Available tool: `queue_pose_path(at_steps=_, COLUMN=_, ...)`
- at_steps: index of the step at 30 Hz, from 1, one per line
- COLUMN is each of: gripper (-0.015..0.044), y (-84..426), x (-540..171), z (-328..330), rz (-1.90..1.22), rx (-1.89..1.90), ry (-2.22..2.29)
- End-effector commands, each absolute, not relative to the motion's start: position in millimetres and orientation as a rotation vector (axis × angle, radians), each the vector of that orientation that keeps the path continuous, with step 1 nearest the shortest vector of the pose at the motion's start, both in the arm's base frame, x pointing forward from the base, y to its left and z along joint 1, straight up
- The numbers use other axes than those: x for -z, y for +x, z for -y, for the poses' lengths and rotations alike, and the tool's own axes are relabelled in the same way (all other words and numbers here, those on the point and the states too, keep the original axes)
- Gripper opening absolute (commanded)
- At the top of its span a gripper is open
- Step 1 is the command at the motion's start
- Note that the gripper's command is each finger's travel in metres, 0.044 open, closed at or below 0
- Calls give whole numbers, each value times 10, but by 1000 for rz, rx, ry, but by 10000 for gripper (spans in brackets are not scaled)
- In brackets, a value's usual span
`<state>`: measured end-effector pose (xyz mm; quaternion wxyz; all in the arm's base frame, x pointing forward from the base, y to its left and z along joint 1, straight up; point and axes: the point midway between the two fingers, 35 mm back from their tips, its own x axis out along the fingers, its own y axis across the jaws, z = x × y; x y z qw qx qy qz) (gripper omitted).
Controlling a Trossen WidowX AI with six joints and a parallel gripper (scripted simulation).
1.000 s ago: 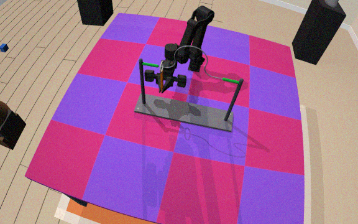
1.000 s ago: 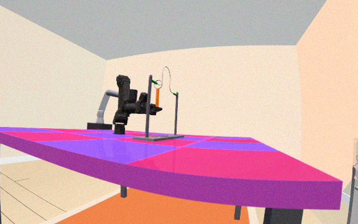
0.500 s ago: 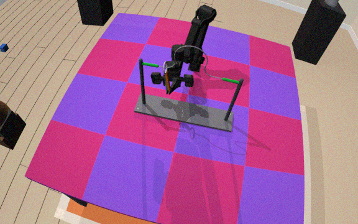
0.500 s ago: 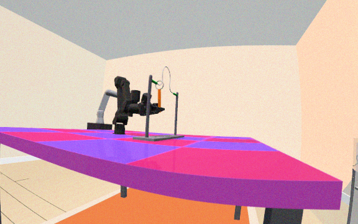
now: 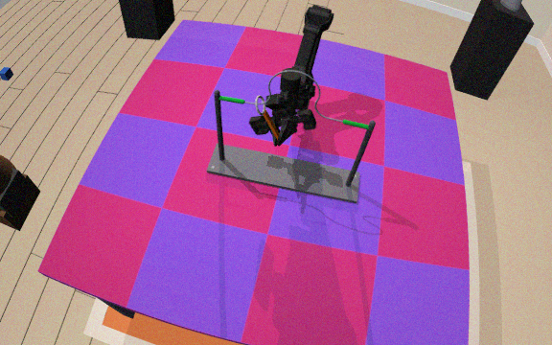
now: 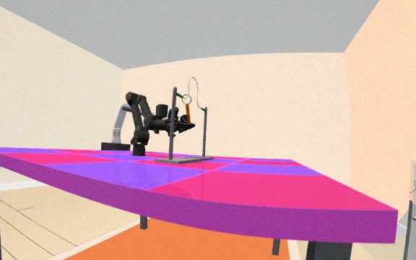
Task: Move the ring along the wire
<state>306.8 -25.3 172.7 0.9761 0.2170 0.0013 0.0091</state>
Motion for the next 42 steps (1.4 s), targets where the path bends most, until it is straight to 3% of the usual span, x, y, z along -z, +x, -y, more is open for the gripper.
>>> queue_pose_path(at_steps=1, gripper=-150, y=3059, x=-1818, z=138, rz=5, rx=-20, ry=516)
queue_pose_path(at_steps=42, gripper=-150, y=2587, x=-2509, z=-396, rz=-335, rx=-208, ry=1041)
